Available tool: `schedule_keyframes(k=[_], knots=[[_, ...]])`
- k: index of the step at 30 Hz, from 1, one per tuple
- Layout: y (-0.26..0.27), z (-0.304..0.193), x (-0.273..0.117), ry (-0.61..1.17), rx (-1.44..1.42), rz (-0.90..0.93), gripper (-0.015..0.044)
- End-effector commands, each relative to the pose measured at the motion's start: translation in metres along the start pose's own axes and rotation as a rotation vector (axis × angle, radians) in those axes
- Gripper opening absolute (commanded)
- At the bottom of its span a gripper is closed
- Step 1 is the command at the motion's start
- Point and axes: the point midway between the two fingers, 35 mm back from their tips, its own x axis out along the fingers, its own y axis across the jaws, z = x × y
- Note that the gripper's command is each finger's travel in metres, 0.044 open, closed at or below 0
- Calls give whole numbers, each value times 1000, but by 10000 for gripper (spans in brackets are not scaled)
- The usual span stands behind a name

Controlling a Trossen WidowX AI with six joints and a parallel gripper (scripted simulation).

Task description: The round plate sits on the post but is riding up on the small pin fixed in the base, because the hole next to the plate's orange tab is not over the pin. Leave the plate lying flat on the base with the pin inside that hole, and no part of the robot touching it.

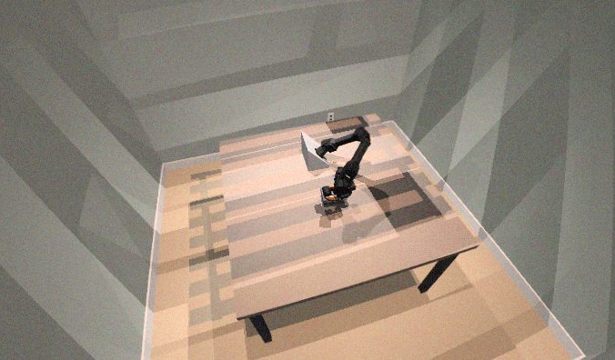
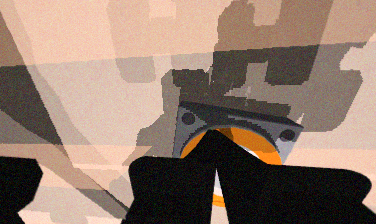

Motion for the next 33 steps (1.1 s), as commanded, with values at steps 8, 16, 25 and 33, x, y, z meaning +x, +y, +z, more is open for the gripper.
schedule_keyframes(k=[8,16,25,33], knots=[[-15,5,-3,-3,-6,-7,0],[-26,4,-3,-3,-6,-8,0],[-41,-1,-4,-3,-6,-8,0],[-51,-9,-5,-3,-5,-9,0]])
